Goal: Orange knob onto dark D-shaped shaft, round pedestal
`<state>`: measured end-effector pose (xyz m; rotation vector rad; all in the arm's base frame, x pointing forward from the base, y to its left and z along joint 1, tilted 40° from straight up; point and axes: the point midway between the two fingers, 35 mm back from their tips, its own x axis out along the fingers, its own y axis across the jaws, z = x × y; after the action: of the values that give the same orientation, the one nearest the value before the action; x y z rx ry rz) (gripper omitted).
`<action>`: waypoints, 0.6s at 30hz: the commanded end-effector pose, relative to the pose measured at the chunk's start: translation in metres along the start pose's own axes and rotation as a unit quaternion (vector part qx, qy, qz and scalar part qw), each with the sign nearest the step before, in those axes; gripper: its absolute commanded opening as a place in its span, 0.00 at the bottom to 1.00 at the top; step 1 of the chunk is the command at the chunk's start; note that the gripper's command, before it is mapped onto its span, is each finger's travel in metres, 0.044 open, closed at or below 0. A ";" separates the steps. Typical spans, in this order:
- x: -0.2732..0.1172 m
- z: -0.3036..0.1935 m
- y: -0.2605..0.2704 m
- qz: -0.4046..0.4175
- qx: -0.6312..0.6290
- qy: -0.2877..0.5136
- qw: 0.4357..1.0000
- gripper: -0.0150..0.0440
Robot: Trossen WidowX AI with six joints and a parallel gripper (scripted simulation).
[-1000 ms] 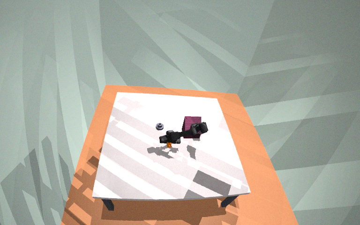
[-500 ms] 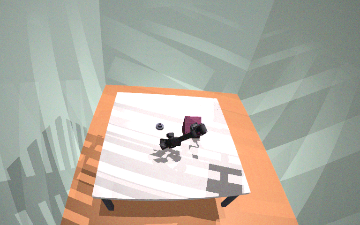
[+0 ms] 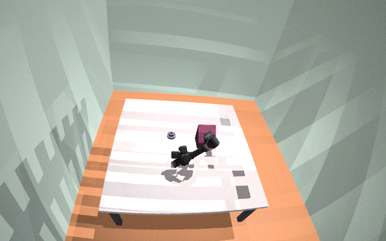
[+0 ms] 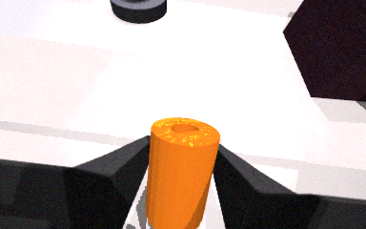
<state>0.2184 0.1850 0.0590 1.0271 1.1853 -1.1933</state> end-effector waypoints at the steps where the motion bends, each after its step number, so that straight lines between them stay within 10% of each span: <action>1: -0.004 -0.003 0.000 0.001 0.001 -0.036 0.999 0.56; 18: -0.012 -0.015 0.000 0.001 0.001 -0.145 0.989 0.56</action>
<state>0.2167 0.1999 0.0681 0.8313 0.9705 -1.2880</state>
